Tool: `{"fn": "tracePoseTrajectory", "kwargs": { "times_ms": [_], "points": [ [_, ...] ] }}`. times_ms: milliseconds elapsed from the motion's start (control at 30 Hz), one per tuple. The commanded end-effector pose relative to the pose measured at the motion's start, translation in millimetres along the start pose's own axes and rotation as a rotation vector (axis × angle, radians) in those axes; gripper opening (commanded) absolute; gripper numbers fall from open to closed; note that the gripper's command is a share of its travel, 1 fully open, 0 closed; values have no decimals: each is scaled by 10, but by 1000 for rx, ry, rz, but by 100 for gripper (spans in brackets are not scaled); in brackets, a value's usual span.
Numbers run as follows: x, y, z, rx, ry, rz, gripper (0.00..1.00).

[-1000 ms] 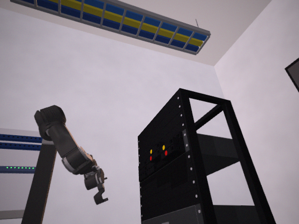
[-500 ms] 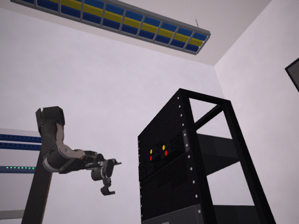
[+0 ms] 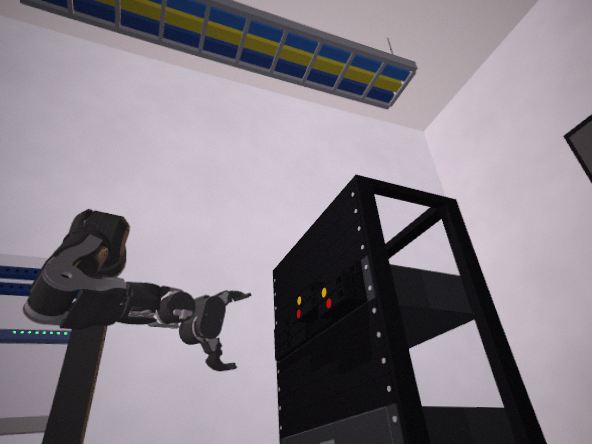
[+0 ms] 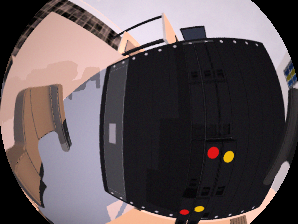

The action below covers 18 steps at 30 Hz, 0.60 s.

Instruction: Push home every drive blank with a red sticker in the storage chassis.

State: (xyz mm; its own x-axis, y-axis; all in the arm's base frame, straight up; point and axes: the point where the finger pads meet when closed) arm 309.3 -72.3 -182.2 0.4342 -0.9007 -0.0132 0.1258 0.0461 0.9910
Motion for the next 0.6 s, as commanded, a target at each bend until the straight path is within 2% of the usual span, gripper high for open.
{"fn": "tracePoseTrajectory", "kwargs": {
  "times_ms": [0,67,300,567],
  "points": [
    [87,89,73,50,-25,-8,100],
    [87,89,73,50,-25,-8,100],
    [547,109,533,87,-179,17,100],
    [837,157,954,101,-293,71,100]
  ]
}}
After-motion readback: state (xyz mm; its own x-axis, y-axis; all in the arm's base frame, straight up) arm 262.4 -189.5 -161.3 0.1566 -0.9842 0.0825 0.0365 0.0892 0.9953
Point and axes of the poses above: the point where the finger pads meet when closed, its own z axis back along the fingers, its own y axis across the jaws, x = y × z, and after that the axes turned 8 degrees about z, right-handed
